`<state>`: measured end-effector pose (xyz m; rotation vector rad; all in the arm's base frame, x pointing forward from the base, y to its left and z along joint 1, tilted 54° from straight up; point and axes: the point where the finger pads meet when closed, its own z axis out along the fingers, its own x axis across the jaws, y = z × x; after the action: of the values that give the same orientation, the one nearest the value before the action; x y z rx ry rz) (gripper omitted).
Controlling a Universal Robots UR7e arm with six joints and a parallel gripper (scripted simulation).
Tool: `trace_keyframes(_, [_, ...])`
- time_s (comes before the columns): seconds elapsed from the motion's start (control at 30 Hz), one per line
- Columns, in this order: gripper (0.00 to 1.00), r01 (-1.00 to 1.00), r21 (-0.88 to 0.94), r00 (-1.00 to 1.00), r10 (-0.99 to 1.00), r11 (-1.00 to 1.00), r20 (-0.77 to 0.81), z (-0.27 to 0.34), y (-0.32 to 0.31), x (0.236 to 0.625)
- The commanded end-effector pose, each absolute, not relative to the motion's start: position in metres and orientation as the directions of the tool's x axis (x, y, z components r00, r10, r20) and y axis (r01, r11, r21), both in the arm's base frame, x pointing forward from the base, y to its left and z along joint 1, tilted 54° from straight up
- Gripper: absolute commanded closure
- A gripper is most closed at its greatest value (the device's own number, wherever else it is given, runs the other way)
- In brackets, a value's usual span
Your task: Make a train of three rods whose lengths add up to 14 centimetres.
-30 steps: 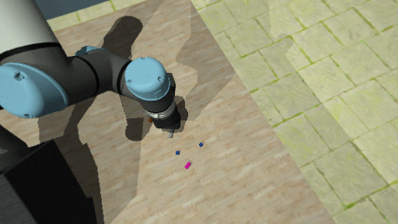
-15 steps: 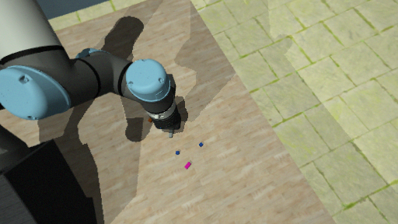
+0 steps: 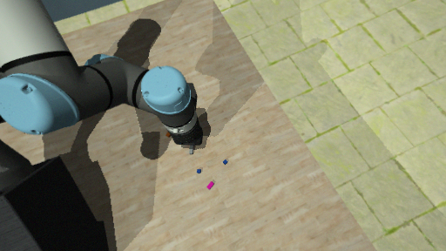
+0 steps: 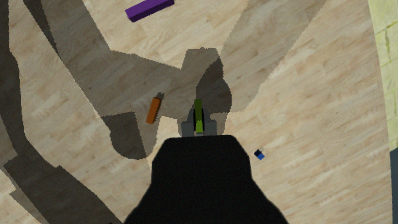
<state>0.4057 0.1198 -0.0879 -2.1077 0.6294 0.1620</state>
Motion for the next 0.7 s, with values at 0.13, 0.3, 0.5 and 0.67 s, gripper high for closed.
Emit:
trace_keyframes(0.13, [0.76,-0.493,-0.736,0.862,-0.376,-0.463,-0.341,-0.0878,0.1194,0.4060])
trace_keyframes(0.3, [0.76,-0.493,-0.736,0.862,-0.376,-0.463,-0.341,-0.0878,0.1194,0.4060])
trace_keyframes(0.5, [0.64,-0.493,-0.736,0.862,-0.376,-0.463,-0.341,-0.0878,0.1194,0.4060])
trace_keyframes(0.67, [0.58,-0.493,-0.736,0.862,-0.376,-0.463,-0.341,-0.0878,0.1194,0.4060])
